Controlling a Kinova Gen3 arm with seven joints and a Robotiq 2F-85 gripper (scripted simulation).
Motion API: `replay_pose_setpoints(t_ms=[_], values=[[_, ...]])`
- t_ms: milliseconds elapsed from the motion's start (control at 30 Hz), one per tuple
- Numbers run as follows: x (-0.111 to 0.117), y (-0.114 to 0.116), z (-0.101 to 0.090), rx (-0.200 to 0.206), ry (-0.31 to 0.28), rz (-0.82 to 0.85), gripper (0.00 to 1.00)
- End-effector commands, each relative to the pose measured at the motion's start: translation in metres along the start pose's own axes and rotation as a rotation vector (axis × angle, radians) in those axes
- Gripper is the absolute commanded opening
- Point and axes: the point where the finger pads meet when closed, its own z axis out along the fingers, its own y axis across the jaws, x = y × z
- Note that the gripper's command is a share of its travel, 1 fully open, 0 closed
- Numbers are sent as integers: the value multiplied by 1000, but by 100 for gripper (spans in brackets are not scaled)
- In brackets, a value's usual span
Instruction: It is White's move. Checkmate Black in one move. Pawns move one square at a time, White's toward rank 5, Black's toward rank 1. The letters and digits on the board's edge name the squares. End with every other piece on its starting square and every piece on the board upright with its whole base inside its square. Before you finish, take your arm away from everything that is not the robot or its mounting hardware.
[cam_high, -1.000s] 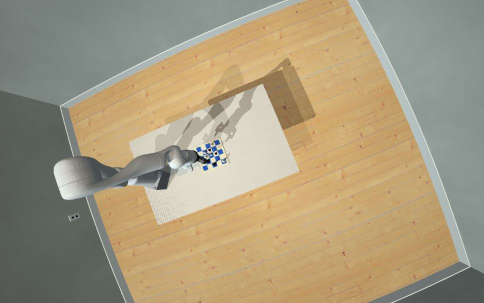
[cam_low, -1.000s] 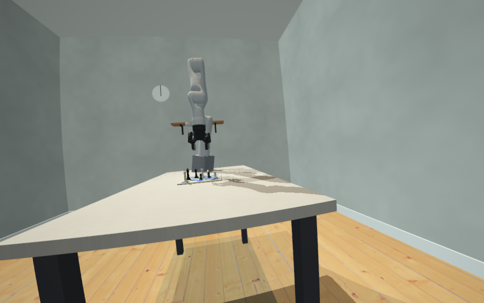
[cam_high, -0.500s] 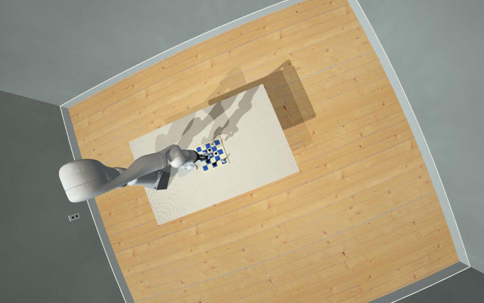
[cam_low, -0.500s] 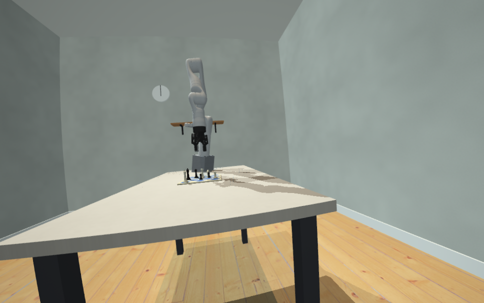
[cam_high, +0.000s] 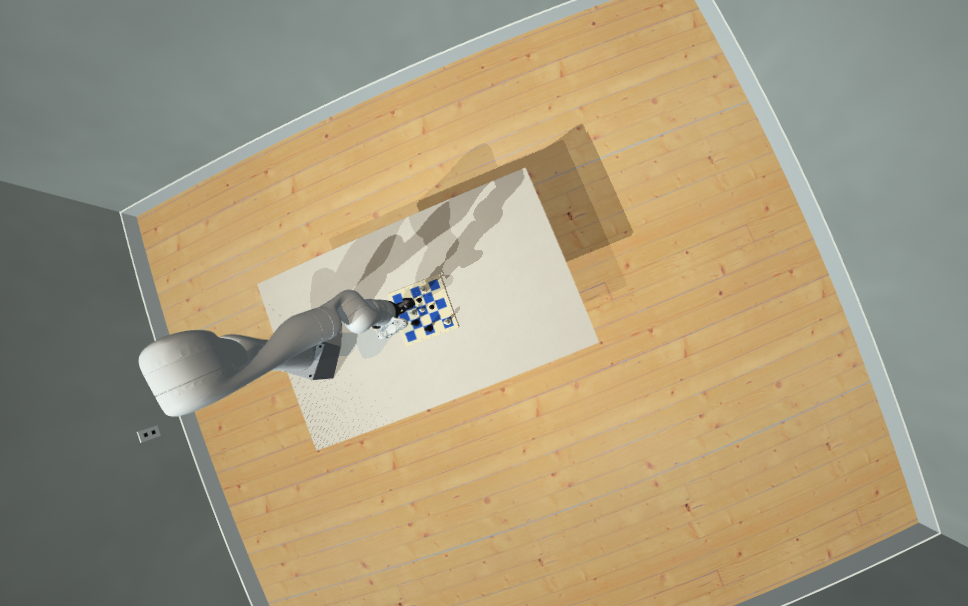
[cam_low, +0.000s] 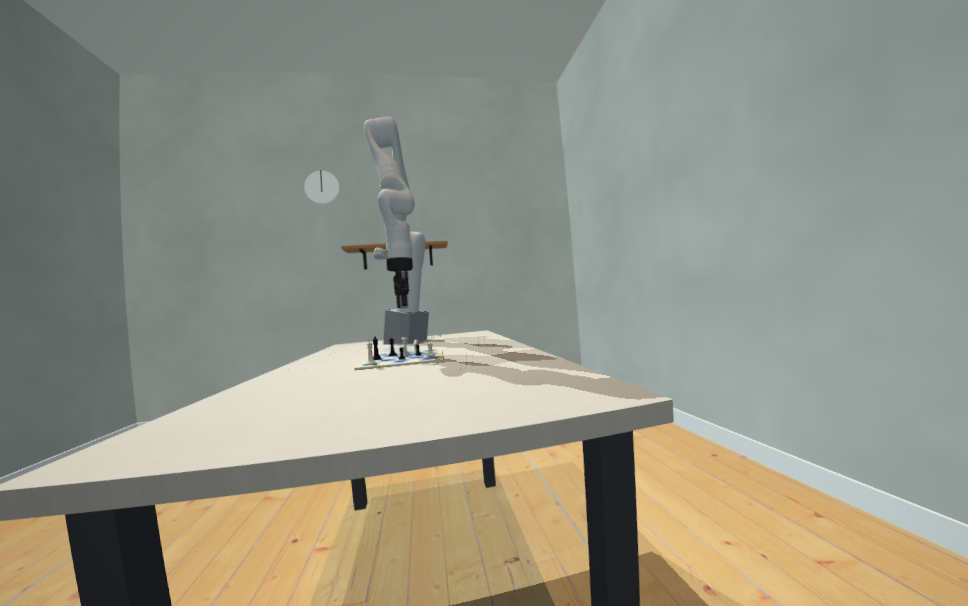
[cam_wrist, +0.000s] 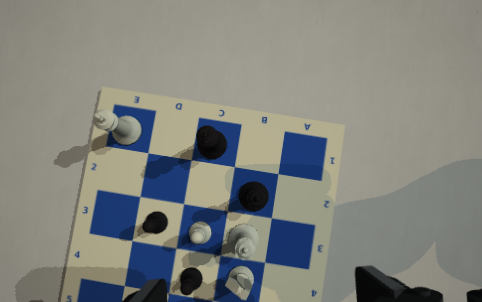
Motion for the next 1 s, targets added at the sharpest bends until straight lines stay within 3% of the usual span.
replay_pose_setpoints(t_ms=[0, 433, 833, 867, 967], values=[[3, 2, 5, -4, -12, -81, 100], [3, -3, 11, 17, -9, -442, 100], [3, -5, 12, 22, -8, -507, 100], [3, -5, 12, 22, -8, -507, 41], [3, -5, 12, 22, -8, -507, 41]])
